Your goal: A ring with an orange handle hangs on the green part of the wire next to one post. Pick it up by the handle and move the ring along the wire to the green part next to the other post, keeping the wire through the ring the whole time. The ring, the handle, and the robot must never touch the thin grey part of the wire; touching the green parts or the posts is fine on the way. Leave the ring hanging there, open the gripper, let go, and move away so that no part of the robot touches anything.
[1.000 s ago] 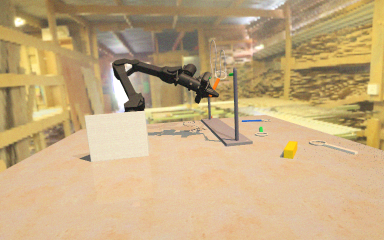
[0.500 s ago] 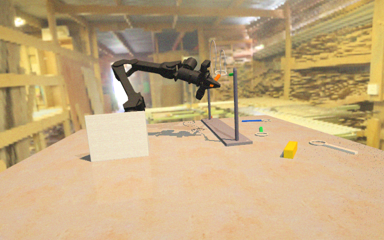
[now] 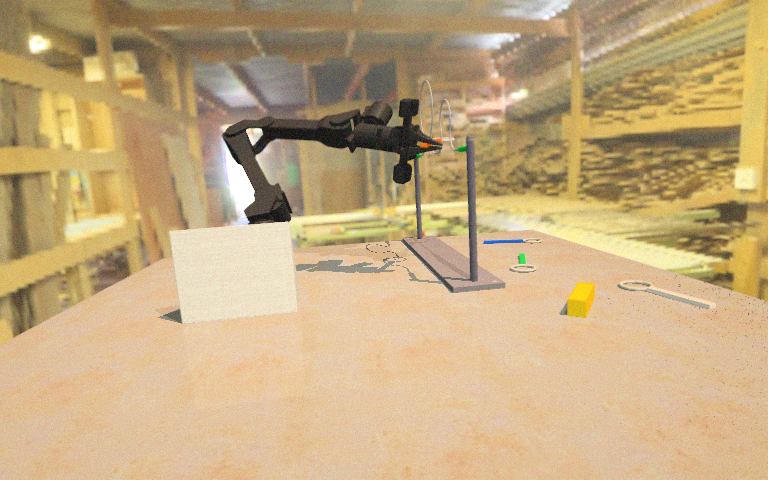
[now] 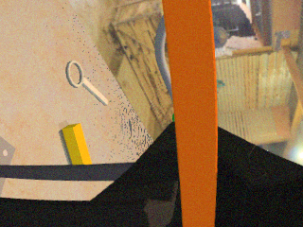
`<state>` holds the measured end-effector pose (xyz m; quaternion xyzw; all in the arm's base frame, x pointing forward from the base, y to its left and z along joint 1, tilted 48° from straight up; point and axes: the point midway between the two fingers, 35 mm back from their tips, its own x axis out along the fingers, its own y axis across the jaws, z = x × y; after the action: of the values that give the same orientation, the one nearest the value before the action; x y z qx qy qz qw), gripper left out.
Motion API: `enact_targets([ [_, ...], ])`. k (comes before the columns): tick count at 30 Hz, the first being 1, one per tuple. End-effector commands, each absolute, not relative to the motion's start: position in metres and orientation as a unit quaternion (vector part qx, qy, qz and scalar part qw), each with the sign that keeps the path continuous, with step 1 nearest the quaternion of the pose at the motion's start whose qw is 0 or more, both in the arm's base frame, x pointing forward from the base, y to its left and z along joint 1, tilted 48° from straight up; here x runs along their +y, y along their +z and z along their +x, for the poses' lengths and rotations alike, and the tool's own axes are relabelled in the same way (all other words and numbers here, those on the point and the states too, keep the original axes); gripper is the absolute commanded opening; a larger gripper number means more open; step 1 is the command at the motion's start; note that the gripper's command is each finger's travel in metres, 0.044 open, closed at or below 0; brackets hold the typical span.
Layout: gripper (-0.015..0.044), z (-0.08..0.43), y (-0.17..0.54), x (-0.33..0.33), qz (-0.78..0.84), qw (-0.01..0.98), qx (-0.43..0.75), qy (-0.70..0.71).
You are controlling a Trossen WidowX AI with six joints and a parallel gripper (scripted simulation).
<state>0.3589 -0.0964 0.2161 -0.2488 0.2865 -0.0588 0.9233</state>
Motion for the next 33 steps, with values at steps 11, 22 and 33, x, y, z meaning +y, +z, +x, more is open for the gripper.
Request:
enact_targets([
  [11,-0.0150,0.356,0.245,-0.126,-0.358,0.884,0.286,-0.090],
  [22,-0.0150,0.355,0.259,-0.137,-0.388,0.871,0.285,-0.098],
  [33,-0.0150,0.355,0.261,-0.137,-0.348,0.888,0.286,-0.088],
])
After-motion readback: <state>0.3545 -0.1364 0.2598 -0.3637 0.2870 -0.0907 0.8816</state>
